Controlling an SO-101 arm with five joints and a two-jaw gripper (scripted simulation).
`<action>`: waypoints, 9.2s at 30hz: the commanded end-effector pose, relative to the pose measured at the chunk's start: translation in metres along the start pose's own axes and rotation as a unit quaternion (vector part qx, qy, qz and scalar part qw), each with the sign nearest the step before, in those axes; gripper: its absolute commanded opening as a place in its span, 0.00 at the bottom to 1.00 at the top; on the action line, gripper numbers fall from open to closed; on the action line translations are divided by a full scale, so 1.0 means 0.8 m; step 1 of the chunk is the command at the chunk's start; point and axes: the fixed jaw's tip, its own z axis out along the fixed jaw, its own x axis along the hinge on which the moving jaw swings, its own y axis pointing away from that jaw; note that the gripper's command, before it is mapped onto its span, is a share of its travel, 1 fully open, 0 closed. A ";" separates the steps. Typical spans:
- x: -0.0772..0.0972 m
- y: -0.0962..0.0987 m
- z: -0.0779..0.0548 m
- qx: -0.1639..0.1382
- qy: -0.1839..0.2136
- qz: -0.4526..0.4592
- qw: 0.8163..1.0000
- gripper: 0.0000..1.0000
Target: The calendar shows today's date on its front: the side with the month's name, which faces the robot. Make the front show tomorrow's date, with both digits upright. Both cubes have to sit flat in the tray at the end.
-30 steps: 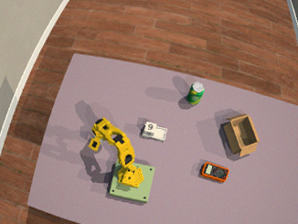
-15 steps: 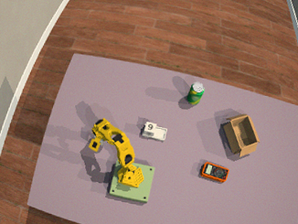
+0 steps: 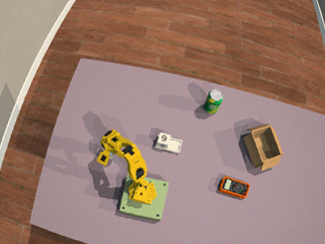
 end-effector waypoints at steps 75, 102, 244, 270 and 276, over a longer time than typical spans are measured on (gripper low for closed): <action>-0.004 0.005 0.014 -0.011 -0.005 -0.002 1.000 0.36; -0.003 0.003 -0.060 -0.011 -0.005 -0.002 1.000 0.36; 0.162 0.191 -0.047 0.001 0.002 0.608 0.794 0.35; 0.163 0.190 -0.042 0.001 0.002 0.608 0.794 0.35; 0.163 0.190 -0.036 0.001 0.002 0.608 0.794 0.35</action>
